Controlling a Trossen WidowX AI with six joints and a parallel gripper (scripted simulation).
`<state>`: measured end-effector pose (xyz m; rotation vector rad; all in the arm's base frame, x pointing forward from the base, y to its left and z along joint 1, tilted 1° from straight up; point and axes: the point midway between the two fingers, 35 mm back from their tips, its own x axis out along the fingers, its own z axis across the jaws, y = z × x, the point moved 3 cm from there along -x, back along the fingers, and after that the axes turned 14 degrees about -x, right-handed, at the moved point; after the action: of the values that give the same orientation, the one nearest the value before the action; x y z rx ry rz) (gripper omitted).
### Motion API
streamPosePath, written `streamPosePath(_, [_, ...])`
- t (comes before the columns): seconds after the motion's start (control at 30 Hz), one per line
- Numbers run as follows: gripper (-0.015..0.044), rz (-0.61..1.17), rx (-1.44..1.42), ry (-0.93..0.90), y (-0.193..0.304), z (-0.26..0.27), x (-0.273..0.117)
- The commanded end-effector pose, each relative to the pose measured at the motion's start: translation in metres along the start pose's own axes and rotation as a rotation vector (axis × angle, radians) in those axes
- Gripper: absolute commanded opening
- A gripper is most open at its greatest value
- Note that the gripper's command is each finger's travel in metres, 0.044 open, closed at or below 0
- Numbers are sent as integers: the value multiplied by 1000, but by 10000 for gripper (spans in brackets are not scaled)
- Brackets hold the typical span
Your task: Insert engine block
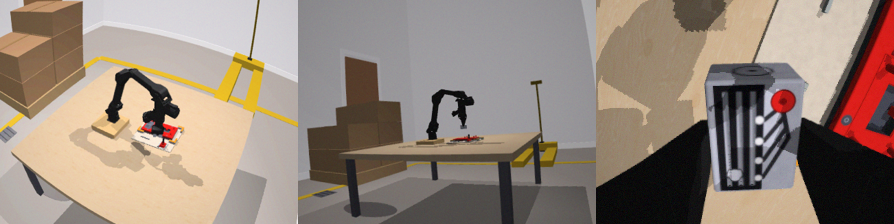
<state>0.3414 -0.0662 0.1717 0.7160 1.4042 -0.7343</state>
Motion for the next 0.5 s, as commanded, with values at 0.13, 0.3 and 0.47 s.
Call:
streamPosePath(0.13, [0, -3, -275, 1, 11, -11, 7])
streamPosePath(0.3, [0, -3, -448, 2, 18, -19, 11])
streamPosePath(0.47, [0, -3, -620, 3, 24, -26, 15])
